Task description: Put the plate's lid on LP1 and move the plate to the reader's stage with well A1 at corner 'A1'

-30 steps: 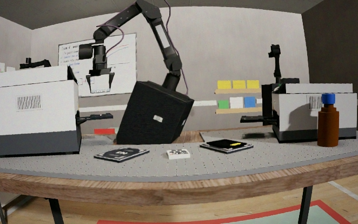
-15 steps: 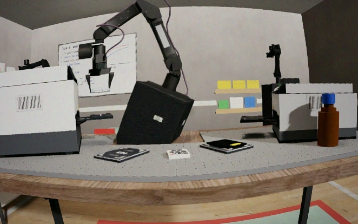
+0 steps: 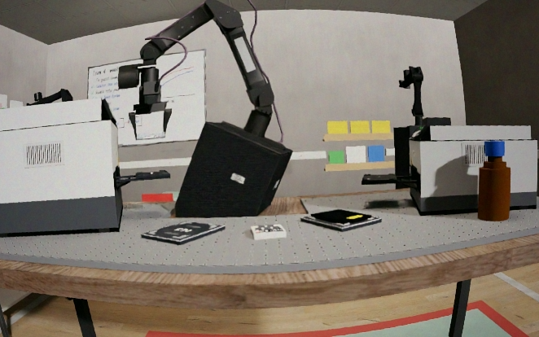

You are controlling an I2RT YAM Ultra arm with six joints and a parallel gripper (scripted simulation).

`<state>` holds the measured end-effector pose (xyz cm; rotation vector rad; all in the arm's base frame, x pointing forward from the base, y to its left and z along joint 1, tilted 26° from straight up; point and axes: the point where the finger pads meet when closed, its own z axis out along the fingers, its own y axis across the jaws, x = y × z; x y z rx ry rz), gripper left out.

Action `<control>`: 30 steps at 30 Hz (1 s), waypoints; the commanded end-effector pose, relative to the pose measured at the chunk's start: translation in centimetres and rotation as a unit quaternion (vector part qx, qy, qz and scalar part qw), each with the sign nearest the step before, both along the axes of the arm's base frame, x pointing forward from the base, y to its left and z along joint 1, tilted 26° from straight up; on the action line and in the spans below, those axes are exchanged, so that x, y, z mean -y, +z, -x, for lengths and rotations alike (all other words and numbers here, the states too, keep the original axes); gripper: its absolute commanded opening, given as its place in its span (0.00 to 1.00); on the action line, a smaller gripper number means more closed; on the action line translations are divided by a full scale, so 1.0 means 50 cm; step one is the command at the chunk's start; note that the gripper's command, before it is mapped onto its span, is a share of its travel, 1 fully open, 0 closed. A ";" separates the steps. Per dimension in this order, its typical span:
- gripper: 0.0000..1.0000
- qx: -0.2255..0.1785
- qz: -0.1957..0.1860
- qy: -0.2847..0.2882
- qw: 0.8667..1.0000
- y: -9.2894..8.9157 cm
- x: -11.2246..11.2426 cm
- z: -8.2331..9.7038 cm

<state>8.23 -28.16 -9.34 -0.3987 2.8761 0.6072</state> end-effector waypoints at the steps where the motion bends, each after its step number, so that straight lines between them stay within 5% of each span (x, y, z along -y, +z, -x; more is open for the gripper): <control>1: 0.86 0.004 0.002 -0.005 1.000 0.003 0.014 -0.008; 8: 0.86 0.003 -0.002 -0.004 1.000 -0.016 -0.011 -0.009; 9: 0.86 0.007 0.022 -0.010 1.000 -0.008 0.027 -0.009; 15: 0.86 0.001 -0.008 -0.004 1.000 -0.039 -0.024 -0.012; 18: 0.86 0.005 0.012 -0.005 1.000 -0.034 0.001 -0.017; 22: 0.86 0.001 -0.008 -0.006 1.000 -0.056 -0.031 -0.012; 25: 0.86 0.002 -0.002 -0.005 1.000 -0.057 -0.023 -0.016; 26: 0.86 0.008 0.026 -0.008 1.000 -0.036 0.011 -0.020; 30: 0.86 0.002 -0.005 -0.004 1.000 -0.066 -0.035 -0.017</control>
